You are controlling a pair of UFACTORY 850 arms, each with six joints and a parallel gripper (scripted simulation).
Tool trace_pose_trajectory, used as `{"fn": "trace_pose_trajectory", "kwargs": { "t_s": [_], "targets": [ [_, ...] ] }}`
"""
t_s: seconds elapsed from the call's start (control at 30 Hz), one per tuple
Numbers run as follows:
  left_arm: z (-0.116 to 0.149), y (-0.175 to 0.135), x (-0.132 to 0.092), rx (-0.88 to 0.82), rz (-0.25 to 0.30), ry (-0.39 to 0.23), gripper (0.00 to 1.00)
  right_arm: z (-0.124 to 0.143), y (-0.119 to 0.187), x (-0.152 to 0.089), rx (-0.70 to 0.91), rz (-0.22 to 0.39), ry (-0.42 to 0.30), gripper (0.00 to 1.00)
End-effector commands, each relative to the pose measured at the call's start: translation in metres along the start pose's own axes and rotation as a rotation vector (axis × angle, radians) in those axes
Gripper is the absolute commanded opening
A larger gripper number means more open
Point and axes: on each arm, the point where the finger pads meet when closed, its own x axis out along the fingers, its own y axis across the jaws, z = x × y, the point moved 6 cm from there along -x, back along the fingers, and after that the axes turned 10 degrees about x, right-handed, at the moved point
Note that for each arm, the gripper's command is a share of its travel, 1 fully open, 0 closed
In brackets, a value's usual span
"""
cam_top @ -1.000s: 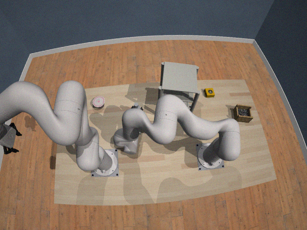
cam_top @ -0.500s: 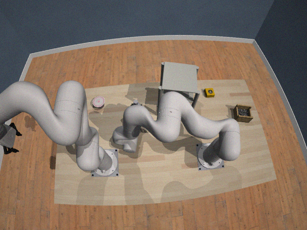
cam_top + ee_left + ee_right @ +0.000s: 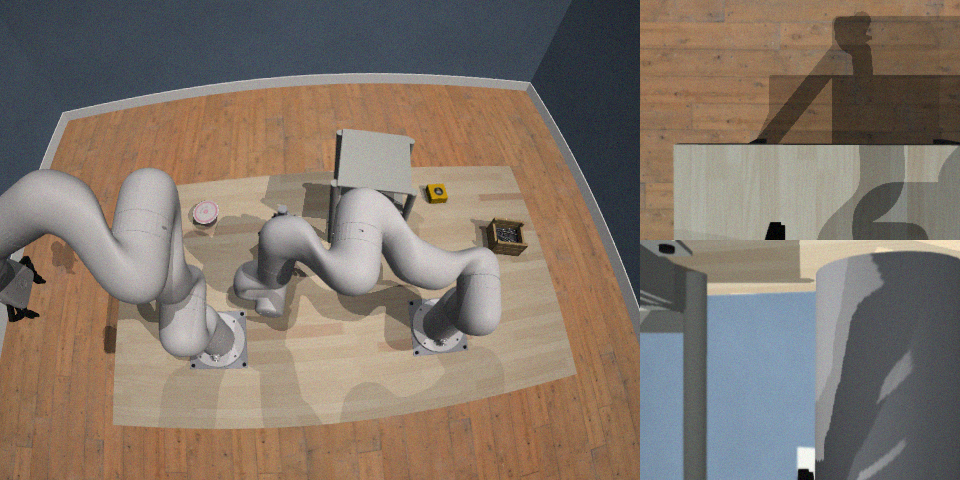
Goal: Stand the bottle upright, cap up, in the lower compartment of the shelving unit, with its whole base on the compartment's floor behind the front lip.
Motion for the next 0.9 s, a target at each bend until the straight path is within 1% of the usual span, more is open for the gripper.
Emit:
{"fn": "trace_pose_trajectory", "kwargs": {
  "t_s": [0.0, 0.47, 0.67, 0.87],
  "targets": [
    [0.0, 0.0, -0.001, 0.0, 0.0, 0.002, 1.0, 0.001, 0.001, 0.0, 0.002, 0.0, -0.001, 0.0],
    [0.0, 0.0, -0.001, 0.0, 0.0, 0.002, 1.0, 0.001, 0.001, -0.005, 0.002, 0.0, -0.001, 0.0],
    [0.0, 0.0, -0.001, 0.0, 0.0, 0.002, 1.0, 0.001, 0.001, -0.015, 0.002, 0.0, -0.001, 0.0],
    [0.0, 0.0, -0.001, 0.0, 0.0, 0.002, 1.0, 0.001, 0.001, -0.031, 0.002, 0.0, -0.001, 0.0]
  ]
}}
